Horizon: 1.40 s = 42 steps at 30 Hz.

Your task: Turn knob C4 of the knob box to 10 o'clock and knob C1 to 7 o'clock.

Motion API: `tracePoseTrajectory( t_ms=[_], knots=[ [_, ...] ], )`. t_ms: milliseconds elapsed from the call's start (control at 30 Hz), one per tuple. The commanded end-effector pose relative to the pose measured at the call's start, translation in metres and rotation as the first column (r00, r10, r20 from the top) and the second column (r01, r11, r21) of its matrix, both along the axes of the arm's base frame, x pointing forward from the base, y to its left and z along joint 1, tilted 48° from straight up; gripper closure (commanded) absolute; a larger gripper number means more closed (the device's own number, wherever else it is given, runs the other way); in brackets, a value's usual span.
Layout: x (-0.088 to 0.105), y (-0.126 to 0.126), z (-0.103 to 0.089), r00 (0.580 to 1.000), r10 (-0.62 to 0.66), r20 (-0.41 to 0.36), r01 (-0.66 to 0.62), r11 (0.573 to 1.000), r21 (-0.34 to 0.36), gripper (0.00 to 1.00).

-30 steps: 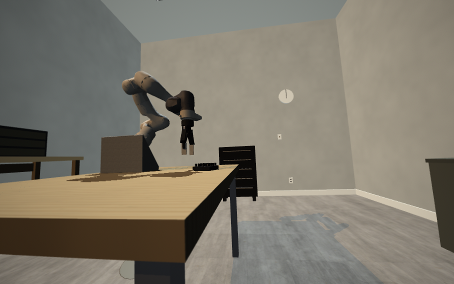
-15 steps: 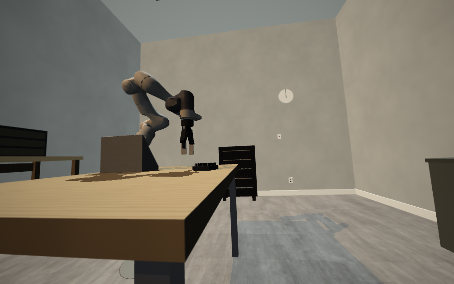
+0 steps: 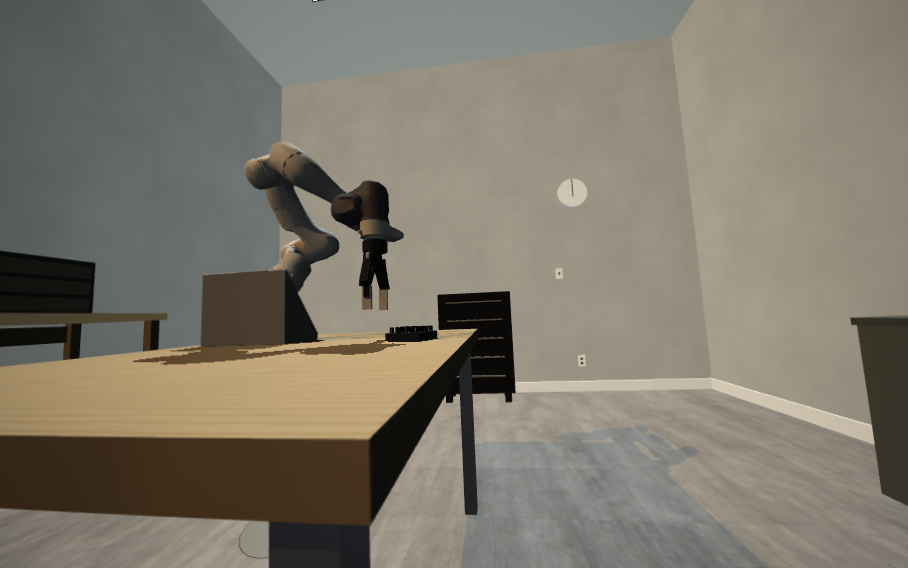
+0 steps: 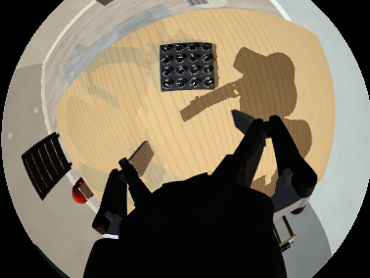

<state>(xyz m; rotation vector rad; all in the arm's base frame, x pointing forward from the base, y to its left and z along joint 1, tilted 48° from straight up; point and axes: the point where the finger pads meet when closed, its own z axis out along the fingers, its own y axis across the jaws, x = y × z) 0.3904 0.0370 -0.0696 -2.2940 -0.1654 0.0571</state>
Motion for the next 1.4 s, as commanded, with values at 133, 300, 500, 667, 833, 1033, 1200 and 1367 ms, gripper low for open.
tracePoseTrajectory(
  t_ms=[133, 300, 500, 667, 833, 1033, 1200, 1367],
  knots=[
    [0.004, -0.003, -0.003, 0.978, -0.141, -0.154, 0.138, 0.990, -0.028, 0.00],
    [0.005, -0.004, -0.004, 0.955, -0.200, -0.220, 0.195, 0.980, -0.046, 0.00],
    [0.007, -0.005, -0.006, 0.924, -0.258, -0.283, 0.249, 0.966, -0.069, 0.00],
    [0.008, -0.006, -0.007, 0.880, -0.322, -0.351, 0.307, 0.947, -0.098, 0.00],
    [0.010, -0.007, -0.009, 0.832, -0.376, -0.408, 0.356, 0.926, -0.129, 0.00],
    [0.012, -0.008, -0.010, 0.764, -0.439, -0.472, 0.410, 0.896, -0.170, 0.00],
    [0.013, -0.009, -0.012, 0.706, -0.484, -0.517, 0.447, 0.871, -0.205, 0.00],
    [0.015, -0.010, -0.013, 0.636, -0.531, -0.561, 0.484, 0.840, -0.246, 0.00]
  ],
)
